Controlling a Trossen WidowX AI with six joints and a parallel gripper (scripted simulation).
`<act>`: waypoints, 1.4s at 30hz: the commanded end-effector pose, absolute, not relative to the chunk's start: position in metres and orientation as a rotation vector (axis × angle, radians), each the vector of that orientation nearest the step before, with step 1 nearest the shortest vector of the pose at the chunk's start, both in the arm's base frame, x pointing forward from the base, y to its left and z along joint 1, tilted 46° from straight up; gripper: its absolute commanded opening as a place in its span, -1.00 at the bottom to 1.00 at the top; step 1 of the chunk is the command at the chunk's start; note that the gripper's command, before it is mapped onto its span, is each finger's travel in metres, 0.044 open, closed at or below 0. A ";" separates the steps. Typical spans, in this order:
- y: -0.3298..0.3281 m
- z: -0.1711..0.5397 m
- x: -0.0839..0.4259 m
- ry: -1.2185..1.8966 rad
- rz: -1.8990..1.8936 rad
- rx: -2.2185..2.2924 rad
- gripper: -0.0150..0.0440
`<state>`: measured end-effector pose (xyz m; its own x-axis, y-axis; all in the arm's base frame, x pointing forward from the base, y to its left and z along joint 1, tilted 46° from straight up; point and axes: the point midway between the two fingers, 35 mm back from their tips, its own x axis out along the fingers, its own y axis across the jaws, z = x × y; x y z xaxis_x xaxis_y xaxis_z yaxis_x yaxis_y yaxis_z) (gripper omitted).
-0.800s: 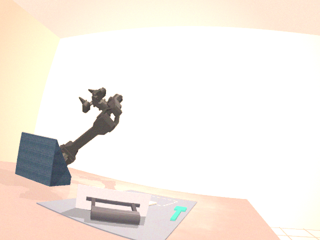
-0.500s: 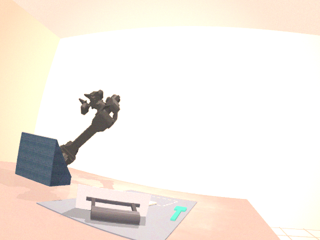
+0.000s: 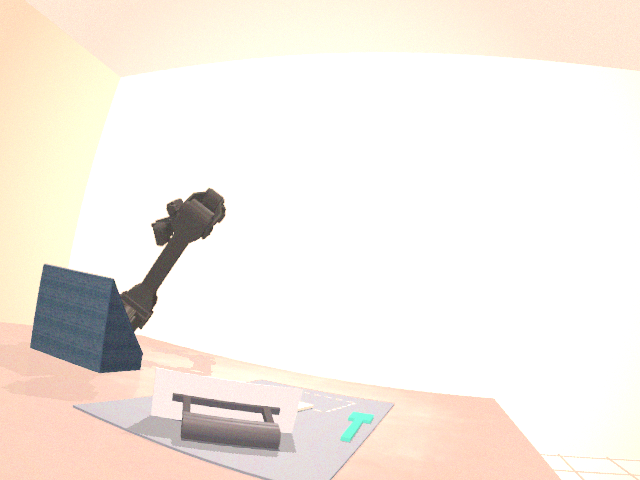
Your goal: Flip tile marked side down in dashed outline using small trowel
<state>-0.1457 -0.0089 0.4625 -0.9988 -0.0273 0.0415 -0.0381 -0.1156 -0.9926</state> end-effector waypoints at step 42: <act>0.289 0.412 -0.060 -0.525 2.199 -0.754 -0.15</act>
<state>-0.0763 0.2769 0.4158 -0.6010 0.7275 -0.3310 -0.4562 -0.6523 -0.6054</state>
